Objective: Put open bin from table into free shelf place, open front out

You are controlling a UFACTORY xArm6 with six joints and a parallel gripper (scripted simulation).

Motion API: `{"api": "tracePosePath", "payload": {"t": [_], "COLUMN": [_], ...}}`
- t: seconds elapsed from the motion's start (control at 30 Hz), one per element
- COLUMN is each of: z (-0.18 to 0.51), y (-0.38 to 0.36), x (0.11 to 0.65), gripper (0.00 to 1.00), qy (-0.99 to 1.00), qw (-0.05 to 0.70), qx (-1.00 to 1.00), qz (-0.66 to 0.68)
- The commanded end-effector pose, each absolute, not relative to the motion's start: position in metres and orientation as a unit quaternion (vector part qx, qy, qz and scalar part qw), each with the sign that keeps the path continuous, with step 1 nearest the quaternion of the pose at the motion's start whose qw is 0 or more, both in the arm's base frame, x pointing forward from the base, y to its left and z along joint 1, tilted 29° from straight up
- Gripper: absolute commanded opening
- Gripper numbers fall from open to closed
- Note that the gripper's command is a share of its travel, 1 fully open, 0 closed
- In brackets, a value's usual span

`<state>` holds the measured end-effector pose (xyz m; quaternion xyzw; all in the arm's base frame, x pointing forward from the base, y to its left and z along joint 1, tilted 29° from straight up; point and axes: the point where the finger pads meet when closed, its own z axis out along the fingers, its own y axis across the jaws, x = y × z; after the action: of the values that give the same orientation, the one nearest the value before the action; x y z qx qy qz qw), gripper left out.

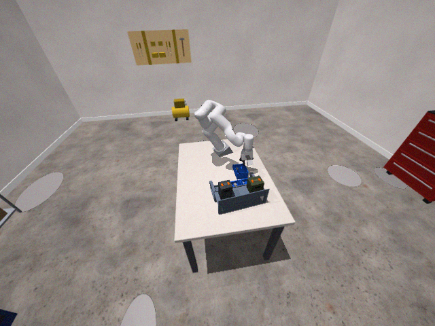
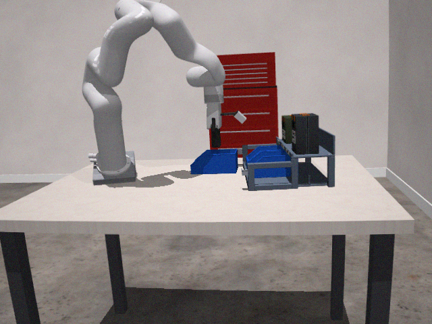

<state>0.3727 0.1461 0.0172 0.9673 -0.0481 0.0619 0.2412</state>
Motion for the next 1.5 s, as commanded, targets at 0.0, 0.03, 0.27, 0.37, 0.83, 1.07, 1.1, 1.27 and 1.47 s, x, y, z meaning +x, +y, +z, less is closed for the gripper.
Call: {"api": "tracePosePath", "payload": {"t": [0.0,0.03,0.27,0.37,0.83,1.07,1.1,1.27,1.47], "z": [0.019,0.019,0.019,0.019,0.020,0.011,0.011,0.011,0.010], "y": [0.148,0.148,0.148,0.148,0.148,0.144,0.144,0.144,0.143], "x": [0.374,0.374,0.374,0.374,0.374,0.375,0.375,0.375,0.375], "gripper": [0.28,0.28,0.28,0.28,0.28,0.28,0.28,0.28,0.28], "qy": [-0.048,-0.048,-0.048,-0.048,-0.048,-0.048,-0.048,-0.048,-0.048], "qw": [0.240,0.240,0.240,0.240,0.240,0.240,0.240,0.240,0.240], "qx": [0.968,0.968,0.968,0.968,0.968,0.968,0.968,0.968,0.968], "qz": [0.063,0.063,0.063,0.063,0.063,0.063,0.063,0.063,0.064]}}
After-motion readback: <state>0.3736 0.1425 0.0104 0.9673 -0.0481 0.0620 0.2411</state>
